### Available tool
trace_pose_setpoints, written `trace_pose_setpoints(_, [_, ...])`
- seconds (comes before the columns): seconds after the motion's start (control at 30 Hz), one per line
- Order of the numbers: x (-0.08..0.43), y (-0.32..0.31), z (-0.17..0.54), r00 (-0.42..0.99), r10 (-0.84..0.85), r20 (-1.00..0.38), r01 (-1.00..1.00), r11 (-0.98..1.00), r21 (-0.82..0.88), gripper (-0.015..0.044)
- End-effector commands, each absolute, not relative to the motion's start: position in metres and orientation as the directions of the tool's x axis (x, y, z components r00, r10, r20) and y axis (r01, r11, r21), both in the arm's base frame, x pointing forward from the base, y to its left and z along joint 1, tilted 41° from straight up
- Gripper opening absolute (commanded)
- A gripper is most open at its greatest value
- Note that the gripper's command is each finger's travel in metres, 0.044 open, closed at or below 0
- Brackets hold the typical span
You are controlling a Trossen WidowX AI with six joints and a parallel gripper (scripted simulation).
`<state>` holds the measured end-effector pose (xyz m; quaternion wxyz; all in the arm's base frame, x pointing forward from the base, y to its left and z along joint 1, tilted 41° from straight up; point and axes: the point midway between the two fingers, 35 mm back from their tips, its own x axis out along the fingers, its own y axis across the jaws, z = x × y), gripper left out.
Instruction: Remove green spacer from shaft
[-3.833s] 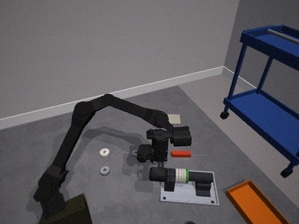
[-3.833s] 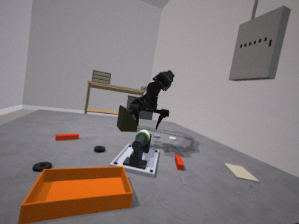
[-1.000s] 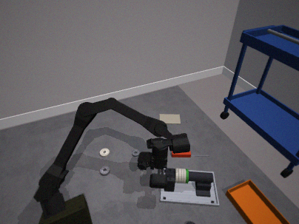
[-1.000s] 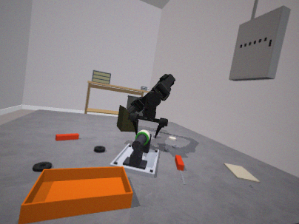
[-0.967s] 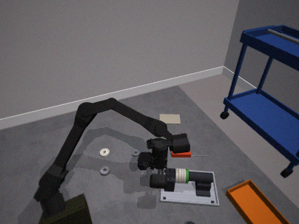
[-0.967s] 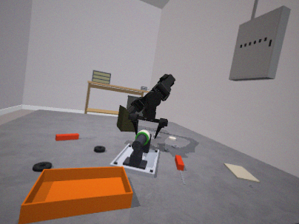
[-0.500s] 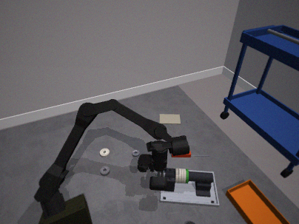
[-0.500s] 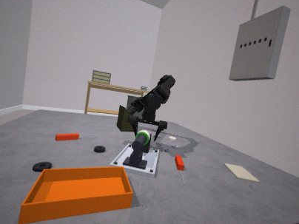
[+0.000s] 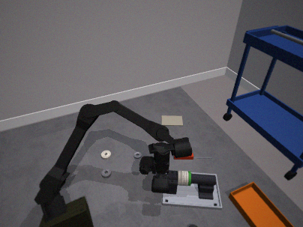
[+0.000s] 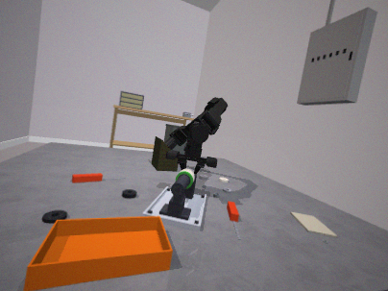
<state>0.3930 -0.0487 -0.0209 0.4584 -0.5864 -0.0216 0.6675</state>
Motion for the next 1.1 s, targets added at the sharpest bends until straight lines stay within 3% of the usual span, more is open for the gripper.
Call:
trace_pose_setpoints(0.0, [0.393,-0.049,-0.021,0.108,0.637,-0.763,-0.587,-0.579,-0.566,0.0020])
trace_pose_setpoints(0.03, [0.393,-0.049,-0.021,0.108,0.637,-0.763,-0.587,-0.579,-0.566,0.0000])
trace_pose_setpoints(1.07, [0.380,-0.040,-0.016,0.109,0.641,-0.760,-0.589,-0.574,-0.569,0.0000])
